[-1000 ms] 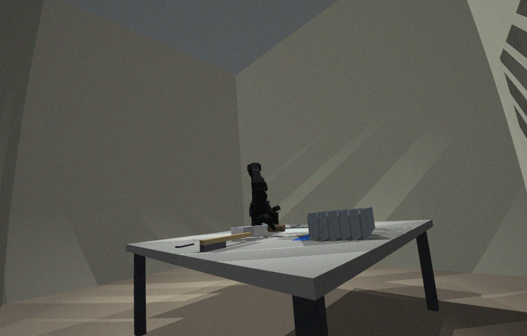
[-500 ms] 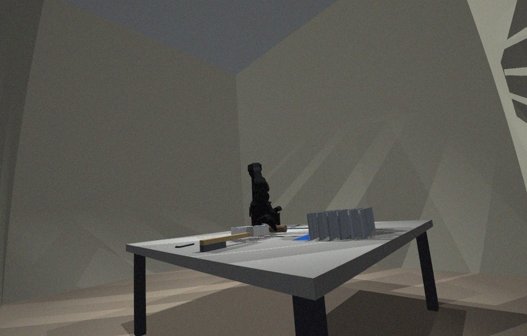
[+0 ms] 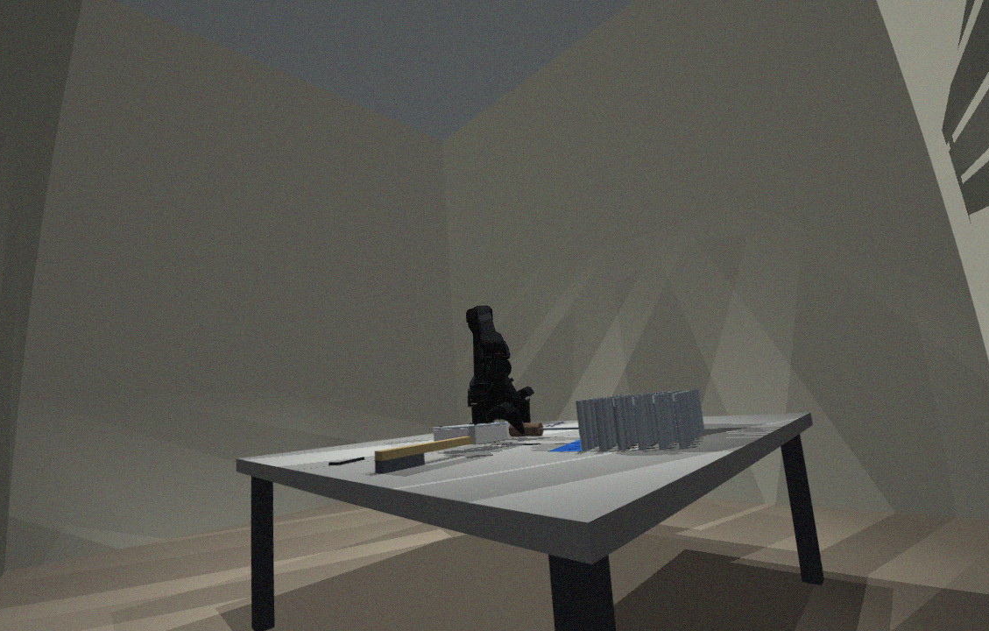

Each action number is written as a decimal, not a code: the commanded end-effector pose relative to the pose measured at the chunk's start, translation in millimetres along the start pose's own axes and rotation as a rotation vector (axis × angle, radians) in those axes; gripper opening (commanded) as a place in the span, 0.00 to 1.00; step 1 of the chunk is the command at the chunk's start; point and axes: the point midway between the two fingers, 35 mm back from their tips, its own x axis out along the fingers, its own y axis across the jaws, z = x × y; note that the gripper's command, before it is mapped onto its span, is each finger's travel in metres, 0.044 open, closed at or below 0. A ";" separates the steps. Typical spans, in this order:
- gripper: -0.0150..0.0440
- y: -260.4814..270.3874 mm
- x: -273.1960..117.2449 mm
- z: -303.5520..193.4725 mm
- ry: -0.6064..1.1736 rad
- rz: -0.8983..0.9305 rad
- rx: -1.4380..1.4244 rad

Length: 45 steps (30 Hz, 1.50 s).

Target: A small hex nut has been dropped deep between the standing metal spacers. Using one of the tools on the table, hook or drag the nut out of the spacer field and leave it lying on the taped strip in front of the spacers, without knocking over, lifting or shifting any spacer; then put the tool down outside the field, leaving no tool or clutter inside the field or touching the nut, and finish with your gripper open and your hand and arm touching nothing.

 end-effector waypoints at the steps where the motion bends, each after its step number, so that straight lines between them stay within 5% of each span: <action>1: 0.25 -0.1 0.6 -7.5 0.011 -0.001 -0.004; 45: 0.25 -0.6 12.1 -43.1 0.014 -0.001 -0.005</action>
